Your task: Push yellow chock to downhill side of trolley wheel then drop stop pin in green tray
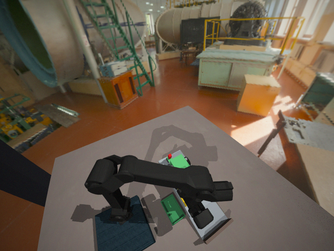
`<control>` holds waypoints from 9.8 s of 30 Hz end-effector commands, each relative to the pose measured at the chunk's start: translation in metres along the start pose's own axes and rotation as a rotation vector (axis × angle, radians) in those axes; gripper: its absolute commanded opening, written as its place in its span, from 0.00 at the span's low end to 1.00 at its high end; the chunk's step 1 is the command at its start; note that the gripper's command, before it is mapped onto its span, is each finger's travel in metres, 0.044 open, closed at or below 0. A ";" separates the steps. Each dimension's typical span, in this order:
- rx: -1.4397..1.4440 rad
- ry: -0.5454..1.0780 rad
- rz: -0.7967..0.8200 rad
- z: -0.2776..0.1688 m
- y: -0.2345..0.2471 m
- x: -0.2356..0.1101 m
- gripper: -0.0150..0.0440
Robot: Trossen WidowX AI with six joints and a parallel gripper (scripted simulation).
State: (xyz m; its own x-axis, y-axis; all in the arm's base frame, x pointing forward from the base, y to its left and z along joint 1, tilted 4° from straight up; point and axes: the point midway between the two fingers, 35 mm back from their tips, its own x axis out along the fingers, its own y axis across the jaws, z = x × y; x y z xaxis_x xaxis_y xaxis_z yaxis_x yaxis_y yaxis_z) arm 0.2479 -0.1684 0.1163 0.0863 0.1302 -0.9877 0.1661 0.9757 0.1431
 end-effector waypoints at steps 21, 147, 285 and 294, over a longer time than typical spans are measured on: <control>0.216 -0.082 -0.045 0.013 0.019 -0.048 0.58; 1.557 0.143 0.177 0.038 0.225 -0.004 0.25; 1.558 0.148 0.171 -0.044 0.222 -0.030 0.25; 1.558 0.145 0.168 -0.043 0.189 -0.025 0.25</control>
State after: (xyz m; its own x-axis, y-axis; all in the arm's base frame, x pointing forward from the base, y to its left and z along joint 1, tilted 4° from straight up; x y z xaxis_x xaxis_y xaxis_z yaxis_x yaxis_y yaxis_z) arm 0.2374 0.0284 0.1662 0.1258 0.3136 -0.9412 0.9816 -0.1767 0.0723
